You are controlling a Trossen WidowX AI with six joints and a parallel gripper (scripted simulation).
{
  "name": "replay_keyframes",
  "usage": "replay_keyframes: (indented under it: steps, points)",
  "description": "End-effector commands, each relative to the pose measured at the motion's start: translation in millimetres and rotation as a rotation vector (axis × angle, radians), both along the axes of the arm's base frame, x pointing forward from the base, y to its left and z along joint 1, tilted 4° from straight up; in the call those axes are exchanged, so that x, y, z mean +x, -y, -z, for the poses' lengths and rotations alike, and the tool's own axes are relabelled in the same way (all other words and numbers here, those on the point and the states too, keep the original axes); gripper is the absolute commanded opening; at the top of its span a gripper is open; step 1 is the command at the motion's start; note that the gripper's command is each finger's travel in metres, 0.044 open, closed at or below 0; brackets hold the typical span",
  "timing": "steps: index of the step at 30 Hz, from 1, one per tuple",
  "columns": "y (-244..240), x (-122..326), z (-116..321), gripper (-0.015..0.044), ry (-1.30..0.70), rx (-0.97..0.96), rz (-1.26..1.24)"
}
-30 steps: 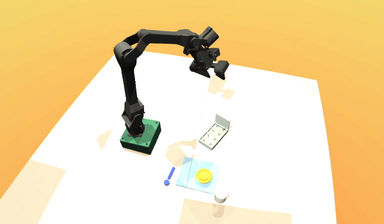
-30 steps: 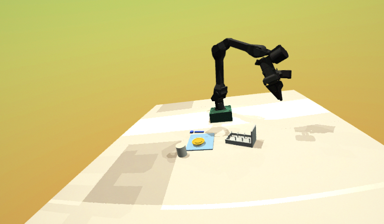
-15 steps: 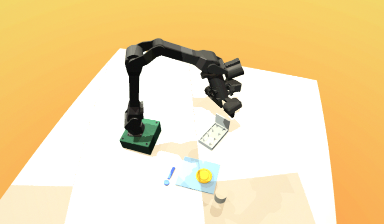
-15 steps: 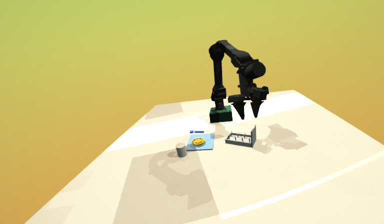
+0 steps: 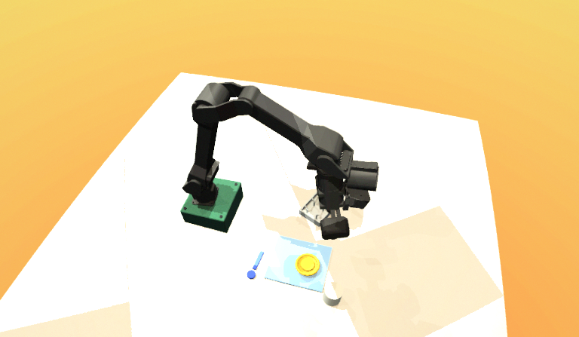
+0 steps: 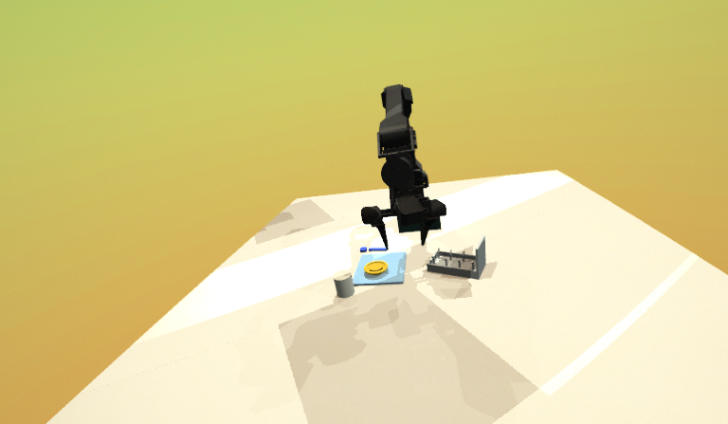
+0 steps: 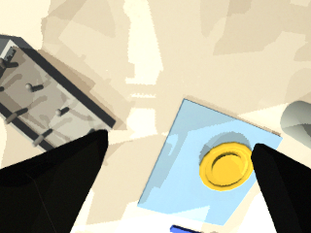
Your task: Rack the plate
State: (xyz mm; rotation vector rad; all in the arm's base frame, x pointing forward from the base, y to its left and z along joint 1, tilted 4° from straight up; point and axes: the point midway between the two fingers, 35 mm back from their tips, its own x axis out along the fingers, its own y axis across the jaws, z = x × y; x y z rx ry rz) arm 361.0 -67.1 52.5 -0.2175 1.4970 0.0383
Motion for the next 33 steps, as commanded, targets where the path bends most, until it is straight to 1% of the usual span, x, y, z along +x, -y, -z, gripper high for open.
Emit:
replay_keyframes:
  steps: [1,7,13,33]
  points:
    - [37.8,-17.9,8.4,0.0400,-0.043,0.033,0.133]
    - [81.6,-50.3,18.9,0.0400,-0.096,0.077,0.301]
    - [84.0,-50.6,20.2,0.0400,-0.097,0.078,0.307]
    - [85.5,-50.1,52.5,0.0400,-0.097,0.078,0.307]
